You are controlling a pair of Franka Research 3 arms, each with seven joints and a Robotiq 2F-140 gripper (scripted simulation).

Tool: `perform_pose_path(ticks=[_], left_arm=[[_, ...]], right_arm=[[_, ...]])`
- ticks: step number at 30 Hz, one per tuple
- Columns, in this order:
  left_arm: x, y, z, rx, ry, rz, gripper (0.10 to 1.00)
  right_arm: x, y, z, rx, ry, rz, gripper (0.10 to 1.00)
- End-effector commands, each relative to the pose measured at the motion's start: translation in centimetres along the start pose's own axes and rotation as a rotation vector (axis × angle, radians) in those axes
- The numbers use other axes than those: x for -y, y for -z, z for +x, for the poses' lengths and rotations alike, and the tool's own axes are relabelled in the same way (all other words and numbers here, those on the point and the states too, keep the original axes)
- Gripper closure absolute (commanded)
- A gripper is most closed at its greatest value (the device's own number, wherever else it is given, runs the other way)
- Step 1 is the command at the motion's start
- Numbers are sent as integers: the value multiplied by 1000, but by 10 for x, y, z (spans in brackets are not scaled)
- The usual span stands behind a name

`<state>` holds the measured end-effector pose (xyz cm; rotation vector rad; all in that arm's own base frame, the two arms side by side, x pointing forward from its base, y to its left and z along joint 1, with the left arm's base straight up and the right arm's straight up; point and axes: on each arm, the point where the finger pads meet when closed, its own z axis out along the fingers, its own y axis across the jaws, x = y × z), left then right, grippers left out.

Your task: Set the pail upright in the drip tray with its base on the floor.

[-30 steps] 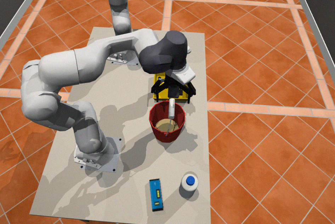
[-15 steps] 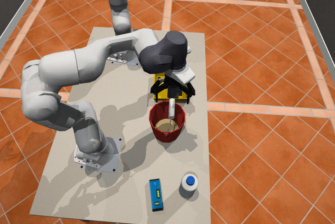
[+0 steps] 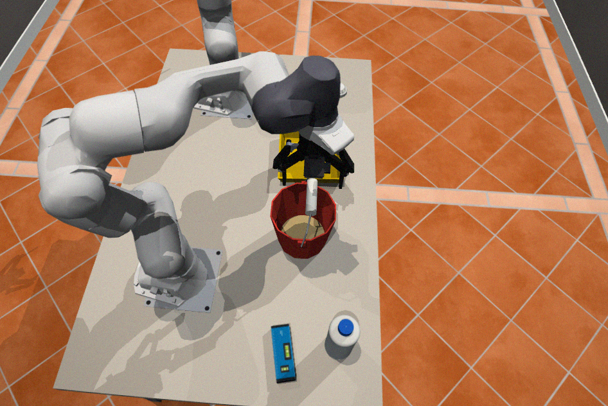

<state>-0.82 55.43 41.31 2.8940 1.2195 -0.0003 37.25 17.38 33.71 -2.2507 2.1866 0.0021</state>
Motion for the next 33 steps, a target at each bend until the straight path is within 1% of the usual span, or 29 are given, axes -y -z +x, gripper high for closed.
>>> perform_pose_path(ticks=[1, 18, 25, 33], left_arm=[[0, 0, 0, -1, 2, 1, 98], [0, 0, 0, -1, 2, 1, 98], [0, 0, 0, -1, 2, 1, 98], [0, 0, 0, -1, 2, 1, 98]], right_arm=[[0, 0, 1, -3, 5, -2, 98], [0, -5, 1, -3, 5, -2, 98], [0, -14, 1, -3, 5, -2, 98], [0, -31, 1, -3, 5, -2, 98]])
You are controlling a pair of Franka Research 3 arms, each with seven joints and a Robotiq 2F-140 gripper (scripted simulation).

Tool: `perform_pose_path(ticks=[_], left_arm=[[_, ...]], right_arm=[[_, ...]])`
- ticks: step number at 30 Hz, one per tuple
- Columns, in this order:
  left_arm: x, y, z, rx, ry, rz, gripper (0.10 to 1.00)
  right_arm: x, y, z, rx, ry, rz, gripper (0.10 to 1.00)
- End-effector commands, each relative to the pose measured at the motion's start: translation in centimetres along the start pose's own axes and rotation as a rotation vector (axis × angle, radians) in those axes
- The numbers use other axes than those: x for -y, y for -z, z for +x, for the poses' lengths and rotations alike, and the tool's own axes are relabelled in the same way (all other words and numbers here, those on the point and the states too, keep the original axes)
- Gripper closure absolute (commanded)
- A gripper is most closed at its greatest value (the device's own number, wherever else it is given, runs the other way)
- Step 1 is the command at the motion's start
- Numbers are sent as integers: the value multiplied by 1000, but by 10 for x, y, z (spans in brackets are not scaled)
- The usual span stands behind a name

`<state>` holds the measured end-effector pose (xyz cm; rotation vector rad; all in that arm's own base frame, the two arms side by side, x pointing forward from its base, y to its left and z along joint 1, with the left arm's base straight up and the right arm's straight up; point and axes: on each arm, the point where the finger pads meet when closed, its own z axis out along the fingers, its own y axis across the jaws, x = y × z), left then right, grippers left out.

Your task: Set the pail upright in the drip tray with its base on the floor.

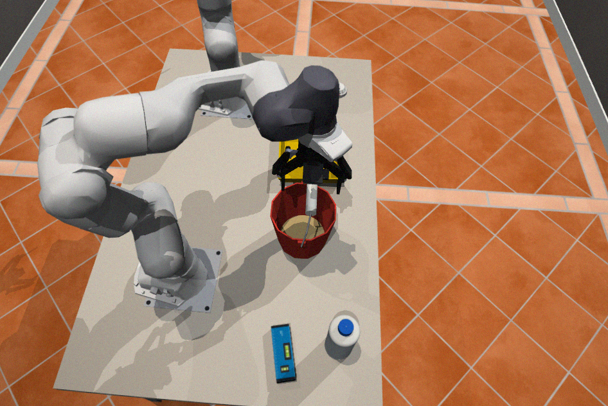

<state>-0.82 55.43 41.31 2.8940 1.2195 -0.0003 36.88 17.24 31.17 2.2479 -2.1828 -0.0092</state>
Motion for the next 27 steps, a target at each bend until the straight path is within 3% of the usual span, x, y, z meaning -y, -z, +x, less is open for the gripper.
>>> perform_pose_path(ticks=[1, 17, 27], left_arm=[[0, 0, 0, -1, 2, 1, 98], [0, 0, 0, -1, 2, 1, 98], [0, 0, 0, -1, 2, 1, 98]], right_arm=[[4, -5, -1, 2, 4, 10, 98], [5, -40, -1, 2, 4, 10, 98], [5, -51, -1, 2, 4, 10, 98]])
